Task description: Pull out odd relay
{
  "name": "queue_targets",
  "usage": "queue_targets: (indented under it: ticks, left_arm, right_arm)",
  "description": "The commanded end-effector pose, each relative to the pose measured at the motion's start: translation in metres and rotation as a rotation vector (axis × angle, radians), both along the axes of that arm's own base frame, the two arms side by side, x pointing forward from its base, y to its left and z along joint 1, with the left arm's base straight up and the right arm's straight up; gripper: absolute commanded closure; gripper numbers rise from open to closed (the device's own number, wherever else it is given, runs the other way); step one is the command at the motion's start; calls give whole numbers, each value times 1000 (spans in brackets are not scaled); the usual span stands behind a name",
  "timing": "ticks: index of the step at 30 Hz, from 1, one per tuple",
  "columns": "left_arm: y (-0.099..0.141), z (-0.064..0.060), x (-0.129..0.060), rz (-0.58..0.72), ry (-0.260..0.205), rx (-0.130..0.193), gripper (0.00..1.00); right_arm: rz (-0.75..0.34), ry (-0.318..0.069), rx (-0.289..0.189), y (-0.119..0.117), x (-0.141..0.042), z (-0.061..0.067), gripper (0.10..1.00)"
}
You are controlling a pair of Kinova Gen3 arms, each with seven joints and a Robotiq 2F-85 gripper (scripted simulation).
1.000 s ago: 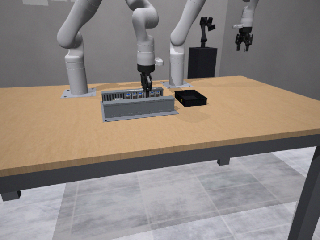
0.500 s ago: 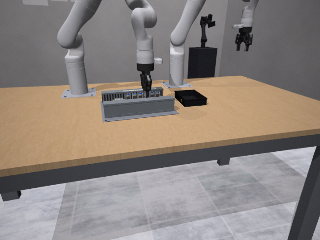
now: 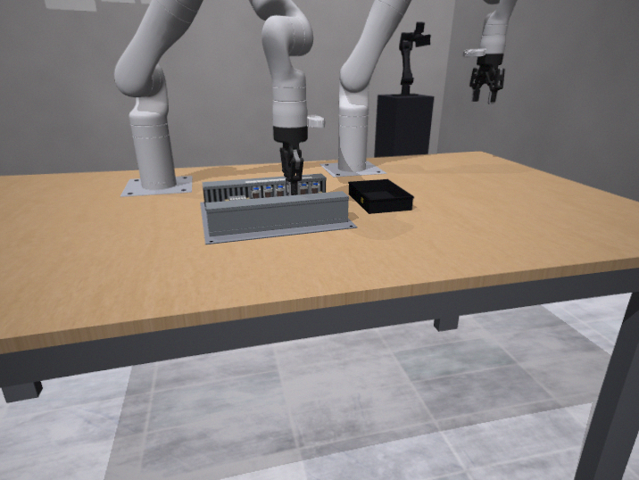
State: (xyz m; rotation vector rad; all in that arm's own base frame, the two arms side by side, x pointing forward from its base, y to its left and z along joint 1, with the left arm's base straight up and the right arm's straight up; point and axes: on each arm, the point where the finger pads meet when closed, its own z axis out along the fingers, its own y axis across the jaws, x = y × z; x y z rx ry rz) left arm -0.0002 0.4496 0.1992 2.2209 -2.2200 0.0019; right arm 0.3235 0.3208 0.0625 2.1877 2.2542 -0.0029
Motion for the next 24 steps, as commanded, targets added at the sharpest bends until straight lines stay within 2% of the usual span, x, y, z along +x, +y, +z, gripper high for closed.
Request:
queue_targets:
  ticks: [1, 12, 24]
  left_arm:
    - [0, 1, 0, 0, 0, 2, 1]
    - [0, 1, 0, 0, 0, 2, 1]
    - [0, 1, 0, 0, 0, 2, 1]
  right_arm:
    - [0, -1, 2, 0, 0, 1, 1000]
    - [0, -1, 2, 0, 0, 6, 1000]
    - [0, -1, 2, 0, 0, 22, 1000]
